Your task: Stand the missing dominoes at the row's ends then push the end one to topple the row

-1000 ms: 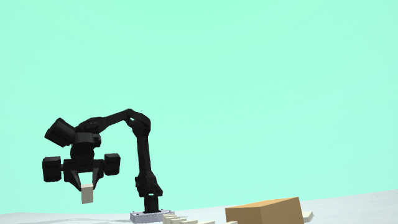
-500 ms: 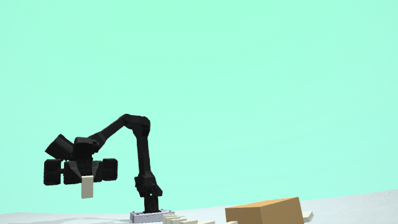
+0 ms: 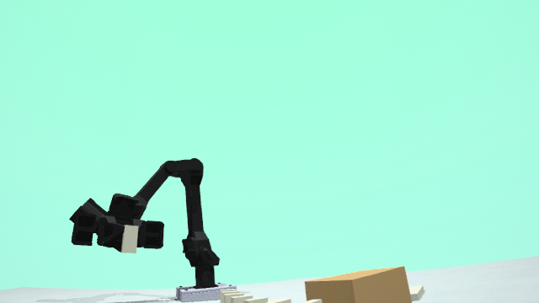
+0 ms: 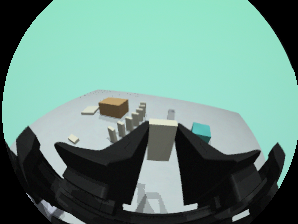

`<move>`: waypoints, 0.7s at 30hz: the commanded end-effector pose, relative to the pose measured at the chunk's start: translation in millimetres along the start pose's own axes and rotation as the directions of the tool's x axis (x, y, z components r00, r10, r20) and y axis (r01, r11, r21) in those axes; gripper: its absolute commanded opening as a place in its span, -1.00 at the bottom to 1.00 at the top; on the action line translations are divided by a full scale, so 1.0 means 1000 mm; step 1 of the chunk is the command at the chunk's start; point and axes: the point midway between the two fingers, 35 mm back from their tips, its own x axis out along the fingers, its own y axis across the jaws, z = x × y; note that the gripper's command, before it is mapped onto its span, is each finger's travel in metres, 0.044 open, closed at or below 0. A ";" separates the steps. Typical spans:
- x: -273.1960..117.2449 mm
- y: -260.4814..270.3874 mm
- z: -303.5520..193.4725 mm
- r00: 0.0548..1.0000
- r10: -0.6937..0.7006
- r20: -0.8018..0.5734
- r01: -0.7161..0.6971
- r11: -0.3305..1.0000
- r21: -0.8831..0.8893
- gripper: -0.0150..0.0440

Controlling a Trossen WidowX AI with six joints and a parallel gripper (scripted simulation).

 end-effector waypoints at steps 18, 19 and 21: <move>-0.003 0.004 0.002 0.999 0.009 0.032 -0.008 1.000 -0.026 -0.13; -0.003 0.004 0.002 0.999 0.008 0.032 -0.007 1.000 -0.029 -0.13; -0.004 0.003 -0.004 1.000 -0.001 0.027 0.002 0.999 -0.046 -0.13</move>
